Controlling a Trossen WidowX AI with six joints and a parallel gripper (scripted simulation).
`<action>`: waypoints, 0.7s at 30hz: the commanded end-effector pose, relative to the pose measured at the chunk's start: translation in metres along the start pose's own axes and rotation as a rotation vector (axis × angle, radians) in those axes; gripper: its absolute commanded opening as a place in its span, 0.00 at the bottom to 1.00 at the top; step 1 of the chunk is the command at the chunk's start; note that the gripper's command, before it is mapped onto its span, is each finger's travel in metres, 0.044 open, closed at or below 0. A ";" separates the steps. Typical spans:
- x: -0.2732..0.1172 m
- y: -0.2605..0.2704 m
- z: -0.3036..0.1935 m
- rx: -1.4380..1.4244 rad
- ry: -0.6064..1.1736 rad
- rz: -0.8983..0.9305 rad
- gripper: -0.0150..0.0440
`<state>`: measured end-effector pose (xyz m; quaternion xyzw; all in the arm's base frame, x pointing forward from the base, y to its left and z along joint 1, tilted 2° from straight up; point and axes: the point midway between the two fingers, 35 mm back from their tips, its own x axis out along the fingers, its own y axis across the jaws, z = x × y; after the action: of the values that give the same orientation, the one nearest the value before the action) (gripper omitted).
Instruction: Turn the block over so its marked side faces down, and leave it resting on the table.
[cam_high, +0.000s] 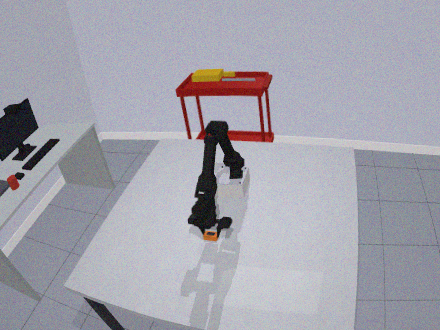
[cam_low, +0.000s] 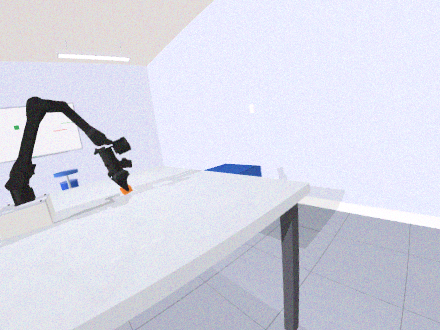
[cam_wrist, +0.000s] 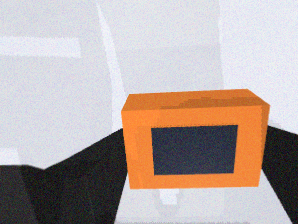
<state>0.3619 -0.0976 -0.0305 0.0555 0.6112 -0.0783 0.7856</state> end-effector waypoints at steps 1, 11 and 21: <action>0.000 0.001 -0.001 -0.005 -0.056 0.004 0.25; -0.002 0.001 -0.005 -0.003 -0.214 0.004 0.25; -0.008 0.001 -0.010 -0.004 -0.333 0.003 0.25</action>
<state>0.3512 -0.0951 -0.0269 0.0432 0.4815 -0.0867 0.8711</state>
